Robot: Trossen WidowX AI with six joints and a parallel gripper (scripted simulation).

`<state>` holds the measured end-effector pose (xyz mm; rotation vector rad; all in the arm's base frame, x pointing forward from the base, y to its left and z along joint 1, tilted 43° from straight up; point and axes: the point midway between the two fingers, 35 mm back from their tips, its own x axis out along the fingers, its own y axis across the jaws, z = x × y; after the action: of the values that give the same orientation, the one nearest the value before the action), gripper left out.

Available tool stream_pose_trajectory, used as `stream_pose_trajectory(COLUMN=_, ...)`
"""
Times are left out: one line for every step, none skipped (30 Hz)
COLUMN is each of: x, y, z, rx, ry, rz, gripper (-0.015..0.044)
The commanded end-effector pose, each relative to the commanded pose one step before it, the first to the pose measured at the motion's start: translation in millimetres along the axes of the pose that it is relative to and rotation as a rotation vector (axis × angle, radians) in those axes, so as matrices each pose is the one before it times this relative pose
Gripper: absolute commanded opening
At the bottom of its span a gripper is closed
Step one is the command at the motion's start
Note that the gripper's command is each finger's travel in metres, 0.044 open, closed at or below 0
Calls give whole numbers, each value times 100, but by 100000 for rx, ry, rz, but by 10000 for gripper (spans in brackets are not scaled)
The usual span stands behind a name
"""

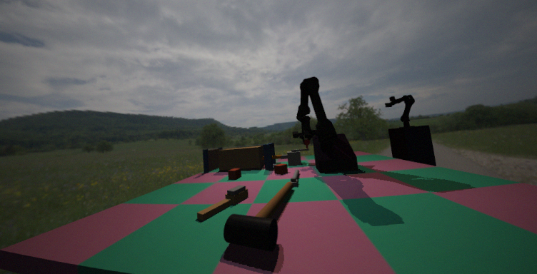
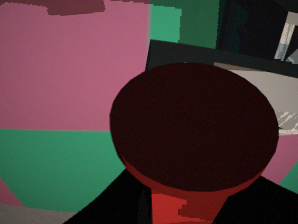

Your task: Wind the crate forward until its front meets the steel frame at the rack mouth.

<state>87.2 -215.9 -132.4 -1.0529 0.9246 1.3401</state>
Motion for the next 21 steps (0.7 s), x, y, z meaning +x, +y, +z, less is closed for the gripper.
stream_pose_trajectory(x=656, y=9, z=-1323, rx=-461, ry=1903, rz=539, gripper=0)
stream_pose_trajectory(x=55, y=-10, z=-126, rx=-1, ry=13, rz=-2, gripper=0)
stream_pose_trajectory(x=35, y=-6, z=-80, rx=-1, ry=8, rz=-1, gripper=0)
stream_pose_trajectory(x=55, y=-13, z=-126, rx=-1, ry=13, rz=-2, gripper=0)
stream_pose_trajectory(x=35, y=-8, z=-79, rx=-1, ry=8, rz=-1, gripper=0)
stream_pose_trajectory(x=55, y=-16, z=-125, rx=-1, ry=13, rz=-2, gripper=0)
stream_pose_trajectory(x=35, y=-10, z=-79, rx=-1, ry=8, rz=-1, gripper=0)
stream_pose_trajectory(x=55, y=-19, z=-125, rx=-1, ry=12, rz=-3, gripper=0)
stream_pose_trajectory(x=35, y=-12, z=-79, rx=-1, ry=8, rz=-2, gripper=0)
stream_pose_trajectory(x=55, y=-22, z=-125, rx=-2, ry=12, rz=-3, gripper=0)
stream_pose_trajectory(x=35, y=-14, z=-78, rx=-1, ry=8, rz=-2, gripper=0)
stream_pose_trajectory(x=84, y=-51, z=-189, rx=-3, ry=19, rz=-6, gripper=0)
stream_pose_trajectory(x=150, y=-88, z=-328, rx=-5, ry=32, rz=-11, gripper=0)
stream_pose_trajectory(x=156, y=-106, z=-368, rx=-6, ry=36, rz=-12, gripper=0)
stream_pose_trajectory(x=143, y=-94, z=-326, rx=-5, ry=32, rz=-11, gripper=0)
stream_pose_trajectory(x=98, y=-77, z=-222, rx=-4, ry=21, rz=-9, gripper=0)
stream_pose_trajectory(x=42, y=-33, z=-95, rx=-2, ry=9, rz=-4, gripper=0)
stream_pose_trajectory(x=54, y=-51, z=-123, rx=-2, ry=12, rz=-6, gripper=0)
stream_pose_trajectory(x=31, y=-29, z=-70, rx=-1, ry=7, rz=-3, gripper=0)
stream_pose_trajectory(x=51, y=-52, z=-117, rx=-2, ry=11, rz=-6, gripper=0)
stream_pose_trajectory(x=33, y=-33, z=-74, rx=-1, ry=7, rz=-4, gripper=0)
